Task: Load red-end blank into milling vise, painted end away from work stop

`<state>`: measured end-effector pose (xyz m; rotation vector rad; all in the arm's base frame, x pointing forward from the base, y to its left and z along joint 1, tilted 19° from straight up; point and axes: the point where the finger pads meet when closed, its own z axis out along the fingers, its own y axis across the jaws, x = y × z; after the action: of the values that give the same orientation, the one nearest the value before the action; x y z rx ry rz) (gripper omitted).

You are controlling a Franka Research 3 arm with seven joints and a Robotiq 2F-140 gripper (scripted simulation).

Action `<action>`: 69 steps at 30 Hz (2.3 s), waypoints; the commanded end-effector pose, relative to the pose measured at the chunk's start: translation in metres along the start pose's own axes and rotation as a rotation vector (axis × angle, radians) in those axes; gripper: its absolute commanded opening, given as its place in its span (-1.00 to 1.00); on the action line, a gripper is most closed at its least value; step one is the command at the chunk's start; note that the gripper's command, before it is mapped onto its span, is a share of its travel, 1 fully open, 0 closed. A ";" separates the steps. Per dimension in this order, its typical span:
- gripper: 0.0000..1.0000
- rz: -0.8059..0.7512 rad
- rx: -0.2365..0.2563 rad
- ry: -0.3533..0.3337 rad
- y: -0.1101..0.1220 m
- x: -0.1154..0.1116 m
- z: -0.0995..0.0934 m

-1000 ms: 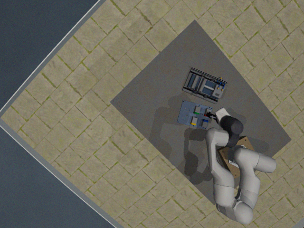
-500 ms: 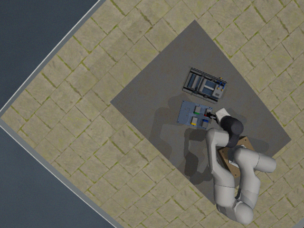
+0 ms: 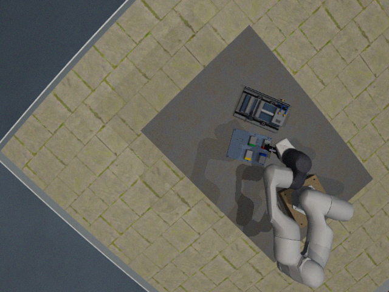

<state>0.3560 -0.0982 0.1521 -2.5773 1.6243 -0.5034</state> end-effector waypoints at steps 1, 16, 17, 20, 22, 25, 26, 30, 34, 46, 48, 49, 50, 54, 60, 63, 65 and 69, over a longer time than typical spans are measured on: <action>-0.11 0.007 -0.001 -0.002 0.001 -0.001 -0.001; -0.11 0.007 -0.001 -0.002 0.000 0.000 0.030; -0.11 0.007 -0.001 -0.002 0.000 0.000 0.030; -0.11 0.007 -0.001 -0.002 0.000 0.000 0.030; -0.11 0.007 -0.001 -0.002 0.000 0.000 0.030; -0.11 0.014 -0.003 -0.004 0.001 -0.001 0.047; -0.11 0.012 -0.003 -0.004 0.001 -0.001 0.056; -0.11 0.007 -0.001 -0.002 0.000 -0.001 0.074; -0.11 0.007 -0.001 -0.002 0.000 -0.001 0.074; -0.11 0.007 -0.001 -0.002 -0.001 0.001 0.082; -0.11 0.007 -0.001 -0.002 -0.001 0.001 0.082; -0.11 0.007 -0.001 -0.002 -0.001 0.001 0.082; -0.11 0.007 -0.001 -0.002 -0.001 0.001 0.082; -0.11 0.007 -0.001 -0.002 -0.001 0.001 0.082; -0.11 0.012 -0.002 -0.003 -0.001 0.000 0.078; -0.11 0.007 -0.001 -0.002 -0.001 0.000 0.076; -0.11 0.007 -0.001 -0.002 -0.001 0.000 0.076; -0.11 0.007 -0.001 -0.002 -0.001 0.000 0.076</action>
<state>0.3807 -0.1076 0.0804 -2.5659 1.6374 -0.5021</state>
